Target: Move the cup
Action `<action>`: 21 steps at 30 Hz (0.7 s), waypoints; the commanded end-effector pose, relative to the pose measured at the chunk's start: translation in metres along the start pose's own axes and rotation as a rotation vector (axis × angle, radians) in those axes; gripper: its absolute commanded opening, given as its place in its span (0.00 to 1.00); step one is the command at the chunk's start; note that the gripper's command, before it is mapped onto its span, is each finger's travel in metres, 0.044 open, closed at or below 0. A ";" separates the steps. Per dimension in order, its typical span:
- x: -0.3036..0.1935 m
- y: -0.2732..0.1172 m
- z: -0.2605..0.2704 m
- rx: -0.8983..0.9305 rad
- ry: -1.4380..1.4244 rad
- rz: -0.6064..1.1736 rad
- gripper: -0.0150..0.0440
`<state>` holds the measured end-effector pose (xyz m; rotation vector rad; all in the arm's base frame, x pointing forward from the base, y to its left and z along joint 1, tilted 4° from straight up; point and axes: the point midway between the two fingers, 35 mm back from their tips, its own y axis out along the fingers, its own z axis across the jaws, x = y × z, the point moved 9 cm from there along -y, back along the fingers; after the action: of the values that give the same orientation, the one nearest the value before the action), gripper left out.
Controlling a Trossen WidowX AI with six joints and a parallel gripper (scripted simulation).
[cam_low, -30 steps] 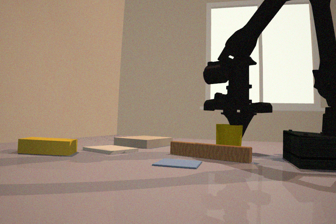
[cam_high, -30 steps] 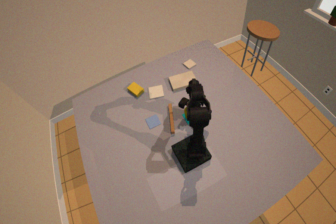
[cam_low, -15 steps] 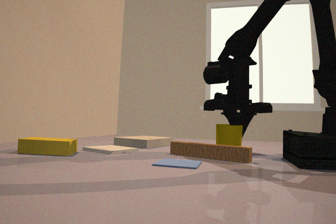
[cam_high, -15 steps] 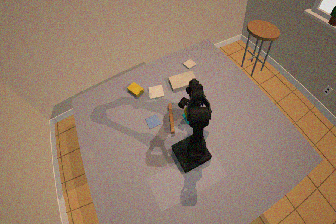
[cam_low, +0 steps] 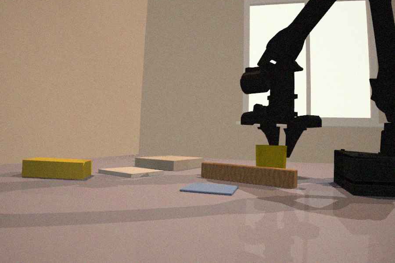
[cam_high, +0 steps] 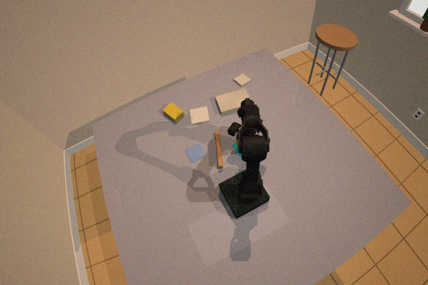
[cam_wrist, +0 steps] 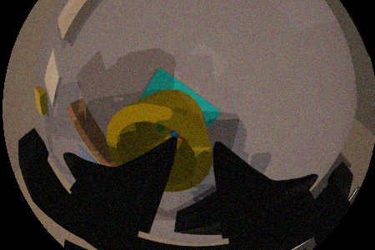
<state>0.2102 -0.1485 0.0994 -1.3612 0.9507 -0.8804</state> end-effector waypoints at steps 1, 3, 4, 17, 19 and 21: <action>0.001 -0.006 0.001 0.001 -0.001 -0.004 0.50; 0.001 -0.009 0.001 0.001 -0.001 -0.004 0.50; 0.001 -0.011 0.001 0.001 -0.001 -0.004 0.50; 0.001 -0.030 0.002 0.000 -0.002 -0.004 0.50; 0.001 -0.033 0.002 -0.001 -0.002 -0.004 0.50; 0.001 -0.036 0.002 -0.001 -0.003 -0.004 0.50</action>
<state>0.2128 -0.1496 0.1300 -1.3620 0.9489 -0.8789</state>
